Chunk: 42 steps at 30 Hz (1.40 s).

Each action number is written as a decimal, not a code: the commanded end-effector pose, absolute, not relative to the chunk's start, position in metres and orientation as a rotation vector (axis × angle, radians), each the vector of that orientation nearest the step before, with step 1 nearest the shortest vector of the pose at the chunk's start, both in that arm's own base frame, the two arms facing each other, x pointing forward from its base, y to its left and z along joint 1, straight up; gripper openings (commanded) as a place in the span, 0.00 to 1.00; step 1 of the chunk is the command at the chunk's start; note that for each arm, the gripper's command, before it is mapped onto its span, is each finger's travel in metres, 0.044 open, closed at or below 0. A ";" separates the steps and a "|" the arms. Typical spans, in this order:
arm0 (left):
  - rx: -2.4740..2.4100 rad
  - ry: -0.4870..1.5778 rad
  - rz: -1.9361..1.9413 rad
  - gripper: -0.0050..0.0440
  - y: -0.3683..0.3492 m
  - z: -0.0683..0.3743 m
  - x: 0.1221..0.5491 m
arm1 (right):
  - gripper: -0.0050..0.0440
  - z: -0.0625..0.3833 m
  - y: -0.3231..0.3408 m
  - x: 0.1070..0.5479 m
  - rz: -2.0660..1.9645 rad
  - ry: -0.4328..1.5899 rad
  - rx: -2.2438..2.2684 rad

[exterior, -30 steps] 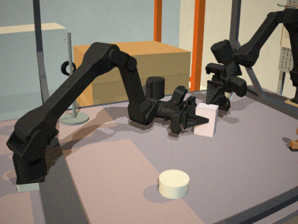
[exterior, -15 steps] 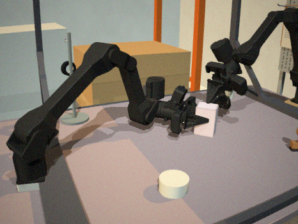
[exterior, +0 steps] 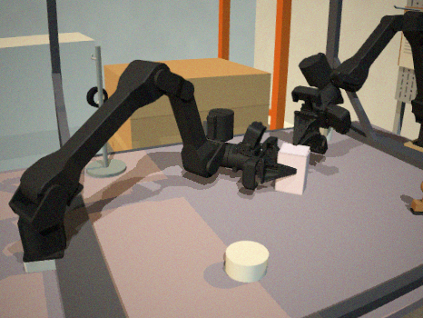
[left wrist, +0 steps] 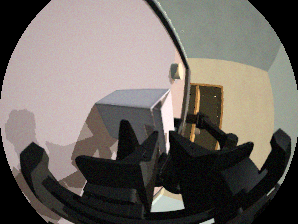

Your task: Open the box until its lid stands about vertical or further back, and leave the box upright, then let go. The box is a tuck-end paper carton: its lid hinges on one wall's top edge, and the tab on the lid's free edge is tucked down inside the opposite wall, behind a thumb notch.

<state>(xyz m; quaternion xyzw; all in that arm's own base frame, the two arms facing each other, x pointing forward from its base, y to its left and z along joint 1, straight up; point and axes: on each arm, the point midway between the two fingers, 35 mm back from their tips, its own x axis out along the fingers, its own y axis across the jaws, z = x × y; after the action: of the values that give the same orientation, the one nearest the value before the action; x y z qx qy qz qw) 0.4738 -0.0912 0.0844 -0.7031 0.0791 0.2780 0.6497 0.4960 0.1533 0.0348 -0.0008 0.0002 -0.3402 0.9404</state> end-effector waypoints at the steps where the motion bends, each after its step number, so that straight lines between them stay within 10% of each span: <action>1: -1.622 0.155 0.600 0.20 -0.093 0.100 0.478 | 0.56 0.046 0.156 0.499 -0.688 -0.017 0.023; 42: -1.599 -0.074 0.382 0.20 -0.091 0.103 0.479 | 0.56 0.046 0.156 0.499 -0.688 -0.017 0.023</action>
<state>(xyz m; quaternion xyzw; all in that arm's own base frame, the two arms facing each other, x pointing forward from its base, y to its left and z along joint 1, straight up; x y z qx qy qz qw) 0.4778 -0.0910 0.0948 -0.7111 -0.0195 0.1825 0.6787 0.4961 0.1533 0.0348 -0.0007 0.0001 -0.3401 0.9404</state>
